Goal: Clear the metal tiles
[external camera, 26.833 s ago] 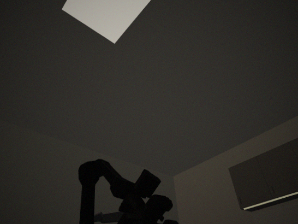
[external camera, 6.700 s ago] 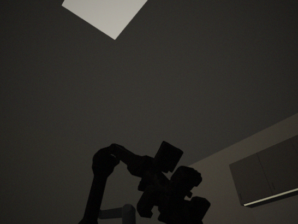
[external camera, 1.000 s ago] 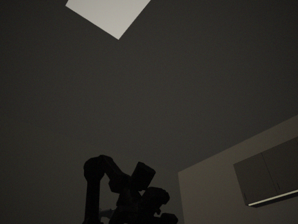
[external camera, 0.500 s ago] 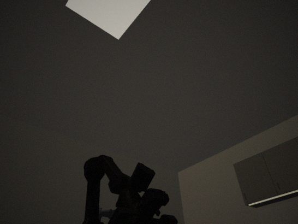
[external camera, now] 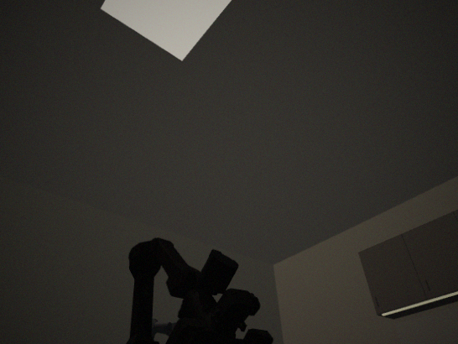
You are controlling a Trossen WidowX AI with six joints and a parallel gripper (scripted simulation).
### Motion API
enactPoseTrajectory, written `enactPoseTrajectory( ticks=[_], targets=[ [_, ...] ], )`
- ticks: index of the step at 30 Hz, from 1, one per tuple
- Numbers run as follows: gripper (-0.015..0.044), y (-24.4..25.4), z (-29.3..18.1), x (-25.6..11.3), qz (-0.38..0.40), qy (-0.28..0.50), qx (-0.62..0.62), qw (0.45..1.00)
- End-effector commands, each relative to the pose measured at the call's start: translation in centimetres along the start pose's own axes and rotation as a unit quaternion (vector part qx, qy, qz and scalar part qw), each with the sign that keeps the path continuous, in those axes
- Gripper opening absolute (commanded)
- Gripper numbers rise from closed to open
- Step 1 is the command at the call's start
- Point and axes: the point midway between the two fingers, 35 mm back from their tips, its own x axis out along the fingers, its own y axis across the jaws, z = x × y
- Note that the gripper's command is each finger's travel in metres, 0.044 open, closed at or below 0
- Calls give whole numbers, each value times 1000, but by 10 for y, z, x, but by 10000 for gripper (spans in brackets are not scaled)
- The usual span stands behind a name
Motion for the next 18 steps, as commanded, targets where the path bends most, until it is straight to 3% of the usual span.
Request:
enactPoseTrajectory(
  ticks=[1,18],
  targets=[
    [440,0,1,-1,-1,0,1,1000],
    [440,-3,24,-37,-13,-6,15,1000]
  ],
)
